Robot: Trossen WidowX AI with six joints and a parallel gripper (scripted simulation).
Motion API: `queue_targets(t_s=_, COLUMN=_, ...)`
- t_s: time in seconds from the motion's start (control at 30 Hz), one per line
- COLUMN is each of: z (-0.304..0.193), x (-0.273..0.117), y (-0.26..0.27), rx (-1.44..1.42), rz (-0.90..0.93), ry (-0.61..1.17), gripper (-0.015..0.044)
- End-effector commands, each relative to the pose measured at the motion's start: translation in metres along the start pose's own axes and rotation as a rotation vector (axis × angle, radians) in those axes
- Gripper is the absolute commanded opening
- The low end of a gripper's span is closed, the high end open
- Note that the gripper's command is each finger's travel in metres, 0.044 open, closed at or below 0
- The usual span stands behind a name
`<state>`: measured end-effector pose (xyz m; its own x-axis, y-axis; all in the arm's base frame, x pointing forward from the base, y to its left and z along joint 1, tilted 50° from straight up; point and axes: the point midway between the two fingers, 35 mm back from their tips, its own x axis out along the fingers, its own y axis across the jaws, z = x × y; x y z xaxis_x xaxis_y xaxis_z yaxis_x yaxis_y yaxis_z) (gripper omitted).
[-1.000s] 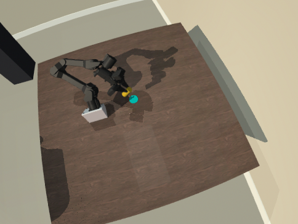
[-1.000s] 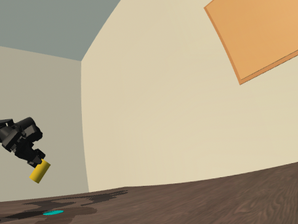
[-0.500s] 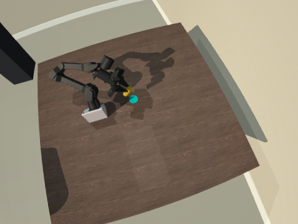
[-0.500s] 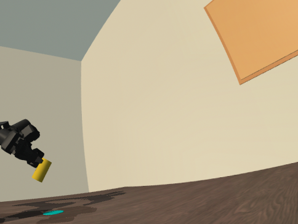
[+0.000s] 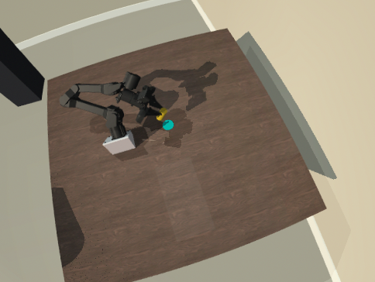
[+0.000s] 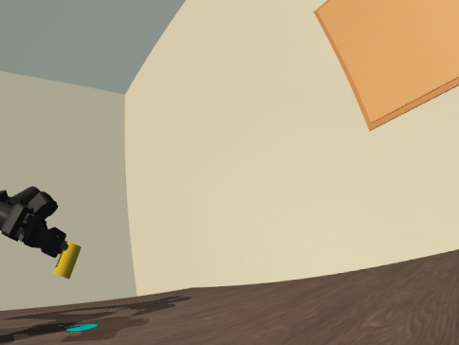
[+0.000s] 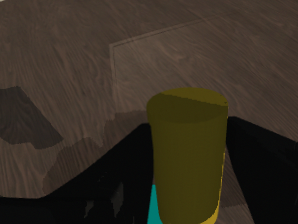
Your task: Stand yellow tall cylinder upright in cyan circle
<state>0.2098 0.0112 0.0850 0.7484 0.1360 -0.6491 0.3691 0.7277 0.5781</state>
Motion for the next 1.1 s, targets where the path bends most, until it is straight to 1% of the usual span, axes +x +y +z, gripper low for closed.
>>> queue_targets(t_s=0.0, z=0.0018, x=-0.0001, y=-0.0001, rx=0.02, rz=0.013, ry=-0.037, gripper=0.0105)
queue_targets(t_s=1.07, z=0.008, x=-0.0004, y=0.0033, rx=0.131, rz=0.142, ry=-0.216, gripper=0.0105)
